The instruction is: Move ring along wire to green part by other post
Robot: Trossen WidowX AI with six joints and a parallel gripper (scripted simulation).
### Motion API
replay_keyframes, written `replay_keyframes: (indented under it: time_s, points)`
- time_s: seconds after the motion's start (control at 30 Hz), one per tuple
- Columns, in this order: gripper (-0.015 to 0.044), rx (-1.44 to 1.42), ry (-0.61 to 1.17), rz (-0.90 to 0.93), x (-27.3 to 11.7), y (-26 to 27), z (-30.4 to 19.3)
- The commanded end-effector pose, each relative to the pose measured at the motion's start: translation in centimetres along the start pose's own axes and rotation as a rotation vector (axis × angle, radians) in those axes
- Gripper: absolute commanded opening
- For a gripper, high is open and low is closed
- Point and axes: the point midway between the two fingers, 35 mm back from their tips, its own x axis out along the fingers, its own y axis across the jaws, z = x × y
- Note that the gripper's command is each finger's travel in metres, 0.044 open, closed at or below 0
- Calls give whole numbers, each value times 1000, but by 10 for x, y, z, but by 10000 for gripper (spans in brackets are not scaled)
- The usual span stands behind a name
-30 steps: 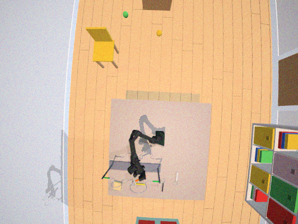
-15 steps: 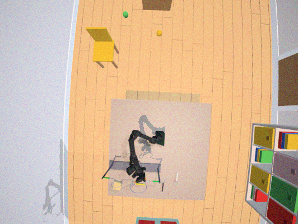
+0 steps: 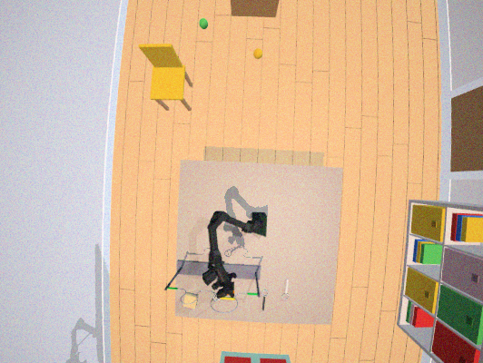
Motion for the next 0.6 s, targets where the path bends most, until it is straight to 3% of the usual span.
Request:
replay_keyframes:
  time_s: [0.0, 0.57]
  points:
    - [-150, 19, 6, 19, -2, 10, 0]
    - [-150, -52, -2, -20, -3, 16, 1]
